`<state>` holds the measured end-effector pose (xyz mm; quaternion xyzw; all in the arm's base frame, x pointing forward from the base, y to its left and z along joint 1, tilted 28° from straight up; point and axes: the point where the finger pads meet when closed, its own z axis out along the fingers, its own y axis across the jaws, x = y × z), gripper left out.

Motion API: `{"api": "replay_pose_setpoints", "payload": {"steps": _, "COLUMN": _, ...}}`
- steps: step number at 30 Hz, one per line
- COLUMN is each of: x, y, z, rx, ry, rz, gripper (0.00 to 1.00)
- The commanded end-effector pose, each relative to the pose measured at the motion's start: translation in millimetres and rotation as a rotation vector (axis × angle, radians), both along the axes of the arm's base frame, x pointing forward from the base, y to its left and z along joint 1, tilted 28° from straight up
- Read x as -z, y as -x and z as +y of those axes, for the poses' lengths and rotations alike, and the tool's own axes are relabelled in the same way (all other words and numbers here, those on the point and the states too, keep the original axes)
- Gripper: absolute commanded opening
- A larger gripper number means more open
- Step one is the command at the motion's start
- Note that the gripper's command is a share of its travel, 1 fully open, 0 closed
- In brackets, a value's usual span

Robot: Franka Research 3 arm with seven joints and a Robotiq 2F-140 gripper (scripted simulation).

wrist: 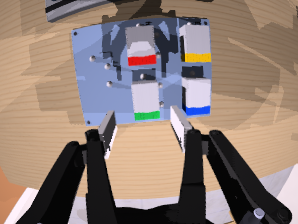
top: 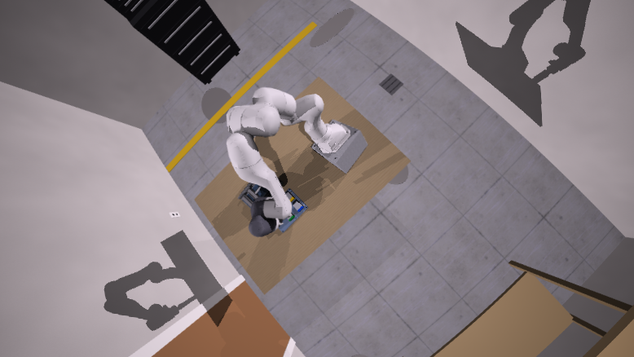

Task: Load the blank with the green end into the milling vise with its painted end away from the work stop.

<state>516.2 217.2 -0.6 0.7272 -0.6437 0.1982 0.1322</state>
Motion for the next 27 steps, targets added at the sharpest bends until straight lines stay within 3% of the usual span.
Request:
{"api": "replay_pose_setpoints", "payload": {"steps": 1, "x": -2.7, "y": 3.3, "z": -0.8, "rx": -0.005, "ry": 0.004, "rz": 0.004, "gripper": 0.48}}
{"api": "replay_pose_setpoints", "payload": {"steps": 27, "x": -5.9, "y": 5.8, "z": -2.2, "rx": -0.007, "ry": 0.005, "rz": 0.005, "gripper": 0.48}}
